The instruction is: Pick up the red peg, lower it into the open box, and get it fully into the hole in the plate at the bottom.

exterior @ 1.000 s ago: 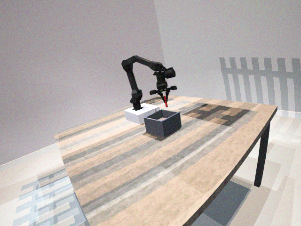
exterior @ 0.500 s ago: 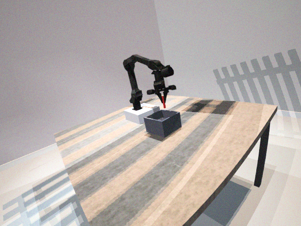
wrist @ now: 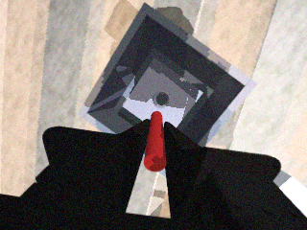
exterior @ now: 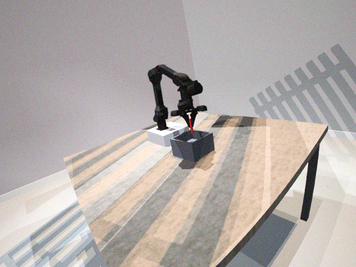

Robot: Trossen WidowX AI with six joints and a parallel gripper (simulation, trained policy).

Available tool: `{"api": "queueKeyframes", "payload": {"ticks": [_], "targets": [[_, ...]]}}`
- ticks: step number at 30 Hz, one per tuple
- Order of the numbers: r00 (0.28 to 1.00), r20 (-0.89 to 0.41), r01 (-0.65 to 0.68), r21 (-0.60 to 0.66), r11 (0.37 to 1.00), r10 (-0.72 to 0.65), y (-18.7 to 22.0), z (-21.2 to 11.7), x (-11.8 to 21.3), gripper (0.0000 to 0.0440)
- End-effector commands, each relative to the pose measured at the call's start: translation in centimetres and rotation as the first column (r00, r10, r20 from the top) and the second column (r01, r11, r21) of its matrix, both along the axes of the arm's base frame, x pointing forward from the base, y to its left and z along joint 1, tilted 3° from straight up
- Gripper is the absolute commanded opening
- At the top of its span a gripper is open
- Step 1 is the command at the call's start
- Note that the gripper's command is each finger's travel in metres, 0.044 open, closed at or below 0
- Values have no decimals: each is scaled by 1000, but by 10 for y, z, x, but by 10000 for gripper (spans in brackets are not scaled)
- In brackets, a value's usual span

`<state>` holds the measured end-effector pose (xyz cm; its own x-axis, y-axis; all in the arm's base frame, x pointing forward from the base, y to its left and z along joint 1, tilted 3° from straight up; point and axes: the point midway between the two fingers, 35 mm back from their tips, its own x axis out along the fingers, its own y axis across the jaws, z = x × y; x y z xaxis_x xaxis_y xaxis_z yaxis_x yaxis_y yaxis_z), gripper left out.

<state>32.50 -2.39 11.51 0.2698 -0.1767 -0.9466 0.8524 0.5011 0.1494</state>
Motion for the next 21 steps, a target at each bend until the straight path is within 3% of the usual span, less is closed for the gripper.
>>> {"api": "queueKeyframes", "payload": {"ticks": [1,11,17,21], "targets": [[1000,7,5,12,1000,-5,-5,-1,7,6],[999,-40,15,34,999,-14,-17,-28,18,13],[996,-83,-6,31,999,9,-23,-45,21,134],[995,-94,-17,27,999,19,-26,-47,27,145]]}}
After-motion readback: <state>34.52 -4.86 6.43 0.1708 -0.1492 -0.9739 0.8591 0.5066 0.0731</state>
